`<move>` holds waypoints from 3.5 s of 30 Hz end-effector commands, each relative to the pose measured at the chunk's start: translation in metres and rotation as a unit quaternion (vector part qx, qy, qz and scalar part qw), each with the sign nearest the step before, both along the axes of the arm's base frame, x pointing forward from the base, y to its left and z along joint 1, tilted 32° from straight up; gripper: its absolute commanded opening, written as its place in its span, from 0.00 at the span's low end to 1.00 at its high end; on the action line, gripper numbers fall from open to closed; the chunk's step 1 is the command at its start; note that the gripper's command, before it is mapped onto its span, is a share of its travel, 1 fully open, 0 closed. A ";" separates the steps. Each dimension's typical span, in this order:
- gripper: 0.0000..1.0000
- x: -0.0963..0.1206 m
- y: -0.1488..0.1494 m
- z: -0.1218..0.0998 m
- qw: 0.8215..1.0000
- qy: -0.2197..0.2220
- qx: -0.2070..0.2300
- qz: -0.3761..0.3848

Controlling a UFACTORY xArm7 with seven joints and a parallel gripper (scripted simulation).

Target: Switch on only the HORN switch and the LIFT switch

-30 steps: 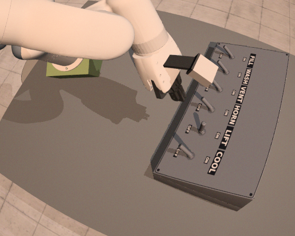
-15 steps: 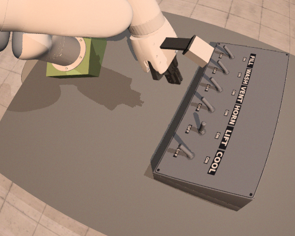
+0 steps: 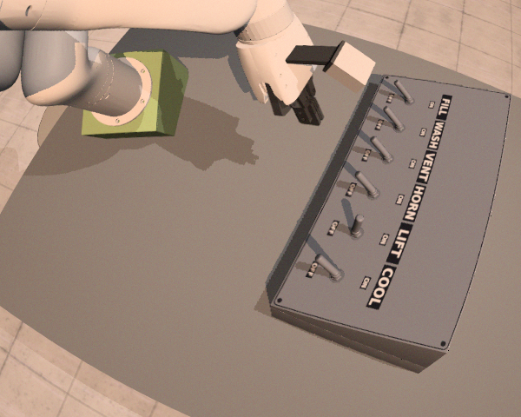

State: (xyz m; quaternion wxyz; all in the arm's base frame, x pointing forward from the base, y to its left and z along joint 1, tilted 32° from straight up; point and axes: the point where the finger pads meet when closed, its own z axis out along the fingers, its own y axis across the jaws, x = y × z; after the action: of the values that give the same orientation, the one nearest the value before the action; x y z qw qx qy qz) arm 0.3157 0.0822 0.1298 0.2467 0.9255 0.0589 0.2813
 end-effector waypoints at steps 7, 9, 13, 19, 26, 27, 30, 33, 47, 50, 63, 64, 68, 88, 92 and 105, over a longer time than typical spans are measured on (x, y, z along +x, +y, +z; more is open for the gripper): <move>0.00 0.001 0.001 0.001 1.000 -0.001 0.000 0.001; 0.00 0.001 0.001 0.001 1.000 -0.001 0.000 0.001; 0.00 0.001 0.001 0.001 1.000 -0.001 0.000 0.001; 0.00 0.001 0.001 0.001 1.000 -0.001 0.000 0.001; 0.00 0.001 0.001 0.000 1.000 -0.001 0.000 0.001; 0.00 0.001 0.001 0.000 1.000 -0.001 0.000 0.001; 0.00 0.002 0.001 0.000 1.000 -0.001 0.000 0.001; 0.00 0.003 0.000 -0.002 1.000 -0.002 -0.001 0.000; 0.00 0.017 -0.011 -0.021 1.000 -0.002 -0.001 0.000; 0.00 0.023 -0.015 -0.027 1.000 -0.002 -0.001 0.000; 0.00 0.044 -0.030 -0.054 1.000 -0.002 -0.001 0.000; 0.00 0.046 -0.032 -0.057 1.000 -0.002 -0.001 0.000; 0.00 0.053 -0.037 -0.066 1.000 -0.002 -0.001 0.000; 0.00 0.068 -0.048 -0.085 1.000 -0.002 -0.001 0.000; 0.00 0.068 -0.048 -0.085 1.000 -0.002 -0.001 0.000; 0.00 0.068 -0.048 -0.084 1.000 -0.002 -0.001 0.000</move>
State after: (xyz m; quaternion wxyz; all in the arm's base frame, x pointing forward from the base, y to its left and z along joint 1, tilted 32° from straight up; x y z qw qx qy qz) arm 0.3830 0.0332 0.0444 0.2486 0.9249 0.0582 0.2817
